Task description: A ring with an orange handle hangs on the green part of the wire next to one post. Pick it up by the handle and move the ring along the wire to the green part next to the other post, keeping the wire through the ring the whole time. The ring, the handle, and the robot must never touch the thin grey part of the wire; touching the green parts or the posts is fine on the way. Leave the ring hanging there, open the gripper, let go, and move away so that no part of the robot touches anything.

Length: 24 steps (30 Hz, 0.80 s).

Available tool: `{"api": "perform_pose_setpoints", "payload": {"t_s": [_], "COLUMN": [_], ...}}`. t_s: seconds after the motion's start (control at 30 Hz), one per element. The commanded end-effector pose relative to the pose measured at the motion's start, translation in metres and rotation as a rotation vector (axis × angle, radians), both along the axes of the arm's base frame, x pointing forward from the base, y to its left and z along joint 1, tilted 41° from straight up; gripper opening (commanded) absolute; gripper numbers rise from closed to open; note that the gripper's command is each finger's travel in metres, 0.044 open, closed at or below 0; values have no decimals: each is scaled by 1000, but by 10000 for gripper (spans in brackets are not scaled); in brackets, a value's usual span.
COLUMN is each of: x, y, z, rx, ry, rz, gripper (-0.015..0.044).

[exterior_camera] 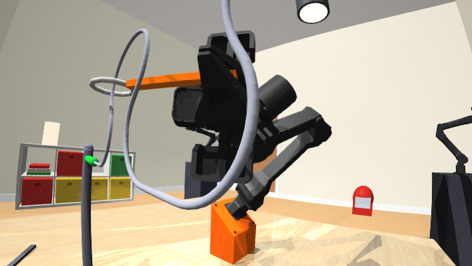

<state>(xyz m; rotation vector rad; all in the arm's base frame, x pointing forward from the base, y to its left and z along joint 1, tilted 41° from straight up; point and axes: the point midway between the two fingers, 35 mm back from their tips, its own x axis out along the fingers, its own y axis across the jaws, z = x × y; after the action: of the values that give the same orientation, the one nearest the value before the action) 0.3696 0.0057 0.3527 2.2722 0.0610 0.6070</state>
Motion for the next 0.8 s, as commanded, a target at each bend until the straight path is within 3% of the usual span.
{"api": "perform_pose_setpoints", "payload": {"t_s": [0.0, 0.77], "x": [0, -1], "y": [-4, -15], "z": [4, 14], "rx": [84, 415], "ry": [-7, -27], "rz": [-2, -4], "gripper": [-150, -150]}}
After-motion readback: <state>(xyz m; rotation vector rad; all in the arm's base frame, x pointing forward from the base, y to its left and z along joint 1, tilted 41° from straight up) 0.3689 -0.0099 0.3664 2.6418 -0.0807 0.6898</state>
